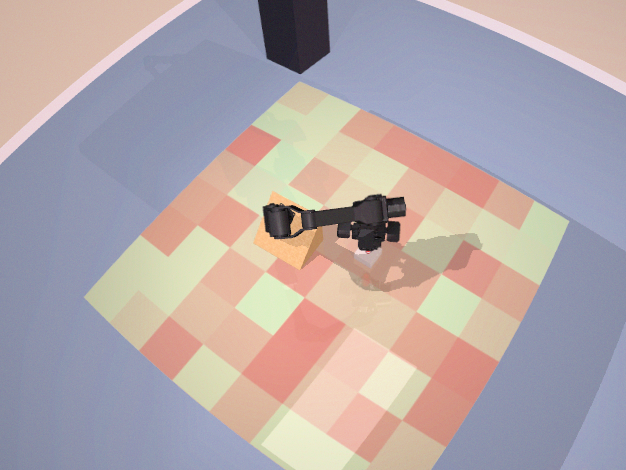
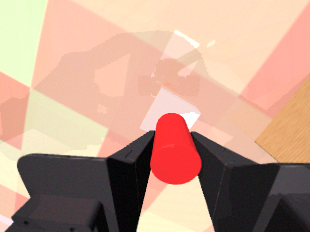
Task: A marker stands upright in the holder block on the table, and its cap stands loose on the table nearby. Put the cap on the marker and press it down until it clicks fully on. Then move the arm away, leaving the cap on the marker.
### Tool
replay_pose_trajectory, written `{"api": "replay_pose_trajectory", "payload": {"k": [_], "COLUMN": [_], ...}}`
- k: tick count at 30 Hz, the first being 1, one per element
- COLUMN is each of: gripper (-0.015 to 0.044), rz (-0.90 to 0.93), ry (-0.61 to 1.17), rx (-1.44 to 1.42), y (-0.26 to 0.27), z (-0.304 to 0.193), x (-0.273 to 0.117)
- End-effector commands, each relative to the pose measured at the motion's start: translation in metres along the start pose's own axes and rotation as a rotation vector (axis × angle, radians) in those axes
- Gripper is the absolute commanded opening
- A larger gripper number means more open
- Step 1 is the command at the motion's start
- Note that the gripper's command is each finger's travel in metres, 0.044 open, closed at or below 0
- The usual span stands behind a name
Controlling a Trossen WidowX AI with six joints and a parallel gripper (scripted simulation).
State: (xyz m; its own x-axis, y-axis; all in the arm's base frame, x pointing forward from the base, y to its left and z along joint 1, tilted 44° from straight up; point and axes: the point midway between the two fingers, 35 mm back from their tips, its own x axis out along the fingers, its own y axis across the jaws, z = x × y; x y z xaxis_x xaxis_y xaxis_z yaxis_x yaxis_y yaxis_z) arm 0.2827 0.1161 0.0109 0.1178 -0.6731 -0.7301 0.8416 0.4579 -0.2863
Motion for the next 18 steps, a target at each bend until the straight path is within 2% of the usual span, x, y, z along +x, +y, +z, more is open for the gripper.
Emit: {"api": "replay_pose_trajectory", "payload": {"k": [1,18], "gripper": [0.0000,0.0000], "rz": [-0.006,-0.009], "ry": [0.000,-0.004], "rx": [0.000,0.002], "y": [0.001,0.001], "z": [-0.015,-0.023], "x": [-0.004,0.006]}}
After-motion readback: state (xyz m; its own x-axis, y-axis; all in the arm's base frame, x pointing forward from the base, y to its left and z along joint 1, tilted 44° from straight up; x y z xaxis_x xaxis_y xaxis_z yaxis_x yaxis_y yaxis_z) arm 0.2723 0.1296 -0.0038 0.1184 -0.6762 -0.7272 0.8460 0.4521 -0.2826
